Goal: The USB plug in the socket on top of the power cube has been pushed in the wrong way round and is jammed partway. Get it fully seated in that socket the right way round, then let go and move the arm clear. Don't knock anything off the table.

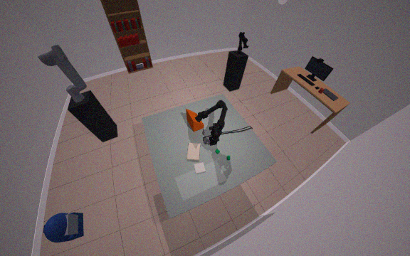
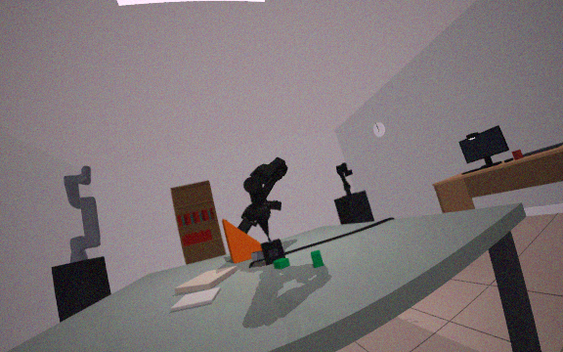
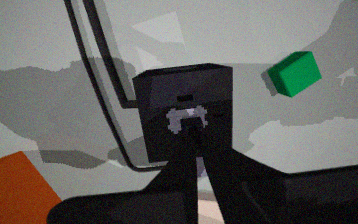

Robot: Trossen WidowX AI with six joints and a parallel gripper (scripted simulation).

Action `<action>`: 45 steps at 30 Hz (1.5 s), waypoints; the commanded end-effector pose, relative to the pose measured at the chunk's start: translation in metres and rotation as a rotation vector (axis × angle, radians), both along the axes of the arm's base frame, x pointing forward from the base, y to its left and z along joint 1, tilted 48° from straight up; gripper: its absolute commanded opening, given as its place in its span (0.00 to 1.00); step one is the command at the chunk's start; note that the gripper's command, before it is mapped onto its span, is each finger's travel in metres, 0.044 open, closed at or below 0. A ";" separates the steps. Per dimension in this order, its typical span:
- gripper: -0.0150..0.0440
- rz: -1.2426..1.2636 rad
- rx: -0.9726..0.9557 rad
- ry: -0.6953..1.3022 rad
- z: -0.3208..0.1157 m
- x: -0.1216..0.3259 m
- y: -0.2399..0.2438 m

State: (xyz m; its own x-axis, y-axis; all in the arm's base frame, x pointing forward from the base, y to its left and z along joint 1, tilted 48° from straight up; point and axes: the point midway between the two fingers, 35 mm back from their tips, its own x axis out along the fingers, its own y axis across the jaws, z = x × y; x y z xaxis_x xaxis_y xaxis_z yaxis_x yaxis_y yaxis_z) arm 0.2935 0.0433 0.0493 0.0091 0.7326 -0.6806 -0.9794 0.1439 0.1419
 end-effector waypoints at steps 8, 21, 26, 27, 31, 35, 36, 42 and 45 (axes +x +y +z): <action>0.25 0.007 0.007 0.009 -0.002 -0.002 0.004; 0.25 0.007 0.007 0.009 -0.002 -0.002 0.004; 0.34 0.003 0.002 0.000 0.000 0.000 0.001; 0.39 0.003 0.002 0.000 0.000 0.000 0.001; 0.42 0.003 0.002 0.000 0.000 0.000 0.001; 0.42 0.003 0.002 0.000 0.000 0.000 0.001; 0.42 0.003 0.002 0.000 0.000 0.000 0.001; 0.42 0.003 0.002 0.000 0.000 0.000 0.001; 0.42 0.003 0.002 0.000 0.000 0.000 0.001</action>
